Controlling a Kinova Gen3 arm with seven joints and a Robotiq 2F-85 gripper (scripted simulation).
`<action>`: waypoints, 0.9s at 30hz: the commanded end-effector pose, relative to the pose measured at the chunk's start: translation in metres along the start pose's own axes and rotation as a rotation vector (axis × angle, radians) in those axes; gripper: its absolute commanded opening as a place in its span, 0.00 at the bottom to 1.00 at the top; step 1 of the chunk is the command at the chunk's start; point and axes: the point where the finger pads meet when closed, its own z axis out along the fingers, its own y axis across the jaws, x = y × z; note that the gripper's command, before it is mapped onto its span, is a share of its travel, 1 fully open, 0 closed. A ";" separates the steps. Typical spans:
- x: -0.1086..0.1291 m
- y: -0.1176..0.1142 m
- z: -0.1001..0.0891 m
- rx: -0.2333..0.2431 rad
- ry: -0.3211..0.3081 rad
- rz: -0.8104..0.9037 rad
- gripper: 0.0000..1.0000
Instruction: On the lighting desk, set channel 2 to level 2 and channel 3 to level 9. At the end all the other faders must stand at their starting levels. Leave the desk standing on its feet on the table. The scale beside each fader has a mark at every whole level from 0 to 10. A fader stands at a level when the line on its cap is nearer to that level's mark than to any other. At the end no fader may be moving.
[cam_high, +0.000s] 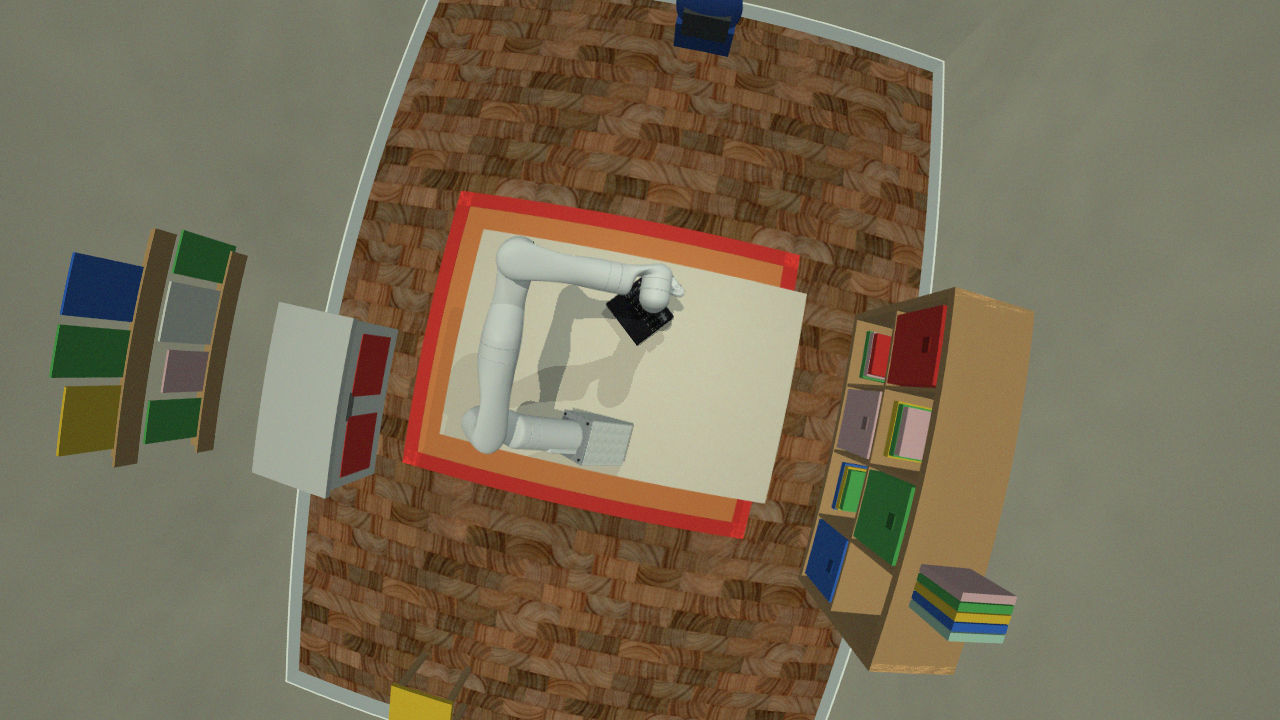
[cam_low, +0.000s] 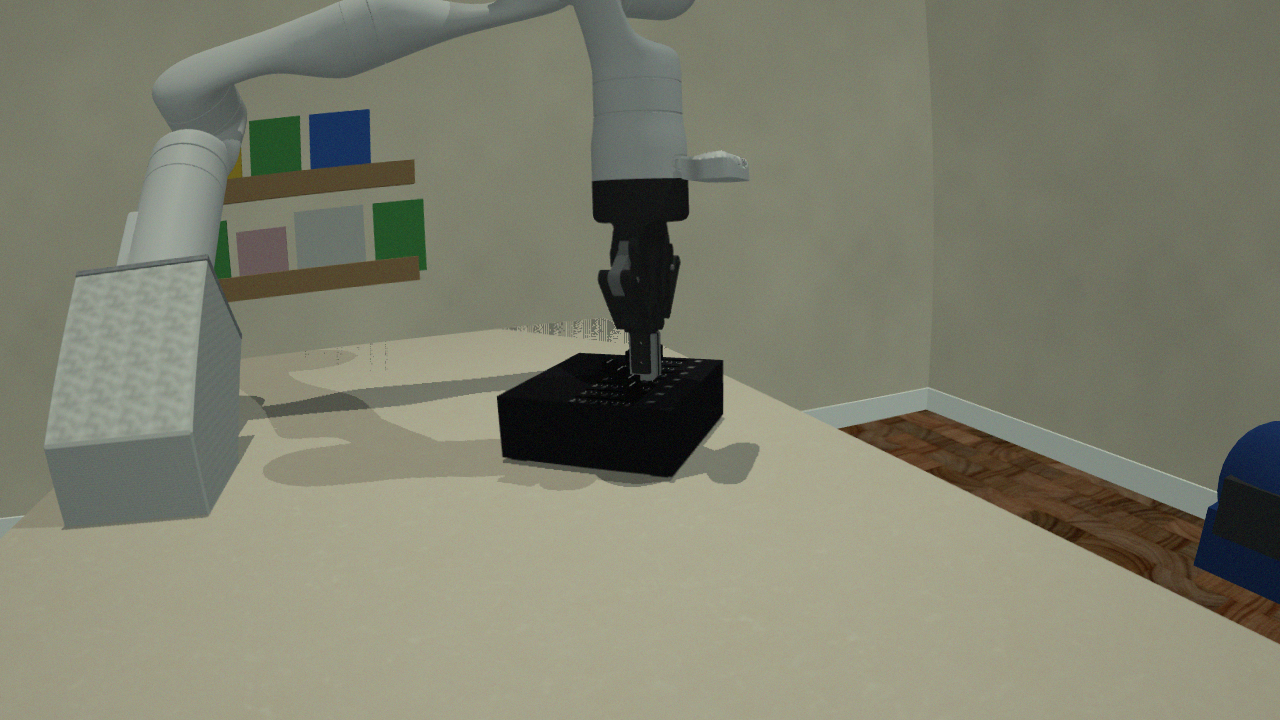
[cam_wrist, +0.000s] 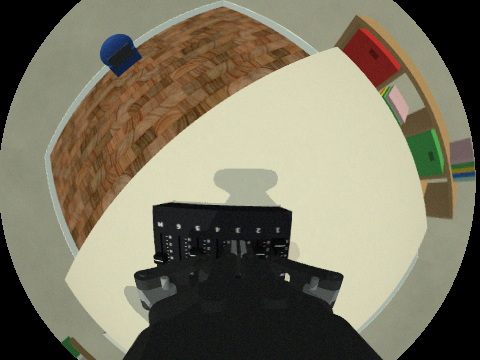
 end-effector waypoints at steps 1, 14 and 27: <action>0.001 0.000 -0.001 0.000 0.002 0.000 0.00; 0.000 0.000 -0.001 0.000 0.002 0.000 0.00; -0.003 0.000 -0.001 0.000 0.002 0.000 0.00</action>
